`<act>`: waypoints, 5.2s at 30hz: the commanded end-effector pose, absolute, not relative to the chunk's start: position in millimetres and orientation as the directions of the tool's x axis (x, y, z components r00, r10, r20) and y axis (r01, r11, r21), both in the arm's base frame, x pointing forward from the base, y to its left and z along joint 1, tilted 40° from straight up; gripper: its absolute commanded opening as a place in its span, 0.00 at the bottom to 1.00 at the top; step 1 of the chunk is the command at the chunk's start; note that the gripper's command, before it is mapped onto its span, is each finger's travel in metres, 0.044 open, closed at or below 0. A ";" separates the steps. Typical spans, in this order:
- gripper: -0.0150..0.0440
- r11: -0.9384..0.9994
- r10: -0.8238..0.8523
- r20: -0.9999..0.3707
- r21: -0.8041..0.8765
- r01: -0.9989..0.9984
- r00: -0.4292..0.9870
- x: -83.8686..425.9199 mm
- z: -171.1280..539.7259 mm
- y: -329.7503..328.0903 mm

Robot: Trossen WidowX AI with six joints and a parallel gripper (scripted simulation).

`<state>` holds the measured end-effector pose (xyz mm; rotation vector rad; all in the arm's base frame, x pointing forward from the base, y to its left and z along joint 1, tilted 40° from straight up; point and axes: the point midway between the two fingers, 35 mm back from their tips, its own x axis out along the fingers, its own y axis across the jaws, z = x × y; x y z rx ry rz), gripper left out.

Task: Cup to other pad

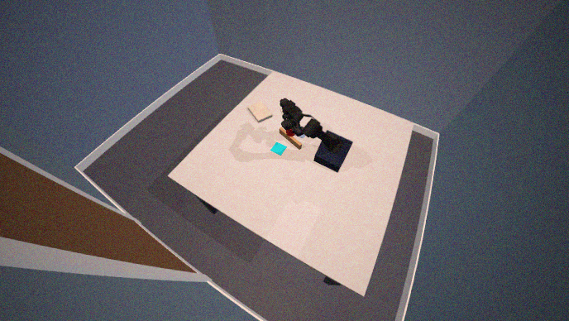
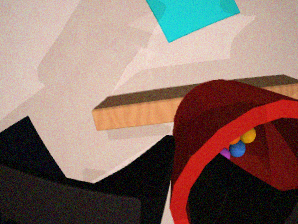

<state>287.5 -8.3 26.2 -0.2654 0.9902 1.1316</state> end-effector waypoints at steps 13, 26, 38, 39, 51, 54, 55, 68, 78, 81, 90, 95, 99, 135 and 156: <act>0.25 0.448 0.637 -0.767 0.286 -0.847 0.078 300.7 53.9 21.5; 0.25 0.448 0.638 -0.766 0.286 -0.847 0.079 311.6 77.7 47.1; 0.25 0.447 0.640 -0.764 0.286 -0.848 0.079 320.5 98.5 68.3; 0.25 0.447 0.640 -0.764 0.286 -0.848 0.079 320.6 98.1 68.6; 0.25 0.447 0.641 -0.764 0.286 -0.848 0.079 322.7 84.9 79.4; 0.25 0.447 0.641 -0.764 0.286 -0.848 0.080 323.4 81.4 82.5; 0.25 0.447 0.641 -0.764 0.286 -0.848 0.080 323.6 80.2 83.5; 0.25 0.446 0.641 -0.763 0.287 -0.848 0.080 325.6 64.6 97.2; 0.25 0.446 0.642 -0.763 0.287 -0.848 0.080 326.1 52.6 107.7; 0.25 0.446 0.642 -0.762 0.287 -0.848 0.080 326.1 49.1 110.9; 0.25 0.440 0.647 -0.758 0.282 -0.853 0.083 327.6 48.9 113.8; 0.25 0.440 0.647 -0.758 0.282 -0.853 0.083 327.6 48.9 113.8; 0.30 0.440 0.647 -0.758 0.282 -0.853 0.083 327.6 48.9 113.8; 0.47 0.446 0.641 -0.763 0.286 -0.848 0.080 323.7 78.5 85.0; 1.00 0.450 0.637 -0.767 0.289 -0.845 0.077 320.7 95.9 65.8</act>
